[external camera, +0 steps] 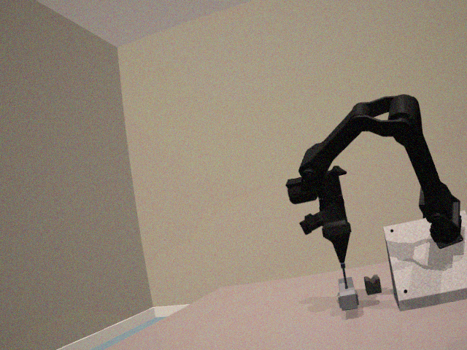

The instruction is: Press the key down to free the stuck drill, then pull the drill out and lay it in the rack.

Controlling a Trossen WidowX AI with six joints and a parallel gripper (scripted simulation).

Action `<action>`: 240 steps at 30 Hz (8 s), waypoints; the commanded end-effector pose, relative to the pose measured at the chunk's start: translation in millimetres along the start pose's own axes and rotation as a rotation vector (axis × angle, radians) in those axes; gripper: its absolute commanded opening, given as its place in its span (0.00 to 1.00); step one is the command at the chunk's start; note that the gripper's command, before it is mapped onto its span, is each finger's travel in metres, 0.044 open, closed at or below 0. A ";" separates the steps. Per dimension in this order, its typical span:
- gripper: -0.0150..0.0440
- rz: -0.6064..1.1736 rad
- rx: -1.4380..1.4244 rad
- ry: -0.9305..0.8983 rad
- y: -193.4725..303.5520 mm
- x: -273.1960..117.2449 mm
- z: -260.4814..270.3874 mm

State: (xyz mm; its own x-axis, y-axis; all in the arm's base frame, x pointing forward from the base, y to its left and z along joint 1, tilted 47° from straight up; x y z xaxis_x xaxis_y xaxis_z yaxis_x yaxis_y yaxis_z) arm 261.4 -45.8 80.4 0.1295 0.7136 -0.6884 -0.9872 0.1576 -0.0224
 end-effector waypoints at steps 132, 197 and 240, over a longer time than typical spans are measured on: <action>1.00 -0.003 -1.573 0.003 -7.5 59.4 -162.4; 0.69 -0.002 -1.580 0.002 -8.0 107.8 -148.8; 0.25 -0.005 -1.574 0.001 -10.8 104.9 -181.9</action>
State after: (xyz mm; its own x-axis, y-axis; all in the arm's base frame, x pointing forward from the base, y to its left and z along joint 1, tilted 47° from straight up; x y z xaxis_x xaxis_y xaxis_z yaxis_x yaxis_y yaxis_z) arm 267.9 -89.3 -119.7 0.1290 0.7187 -0.6832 -0.0930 -0.6772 -0.7299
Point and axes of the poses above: the point midway between the two fingers, 35 mm back from their tips, its own x axis out along the fingers, its own z axis across the jaws, y = z × x, the point moved 3 cm from there along -x, back along the fingers, and after that the axes turned 3 degrees about x, right-handed, at the moved point
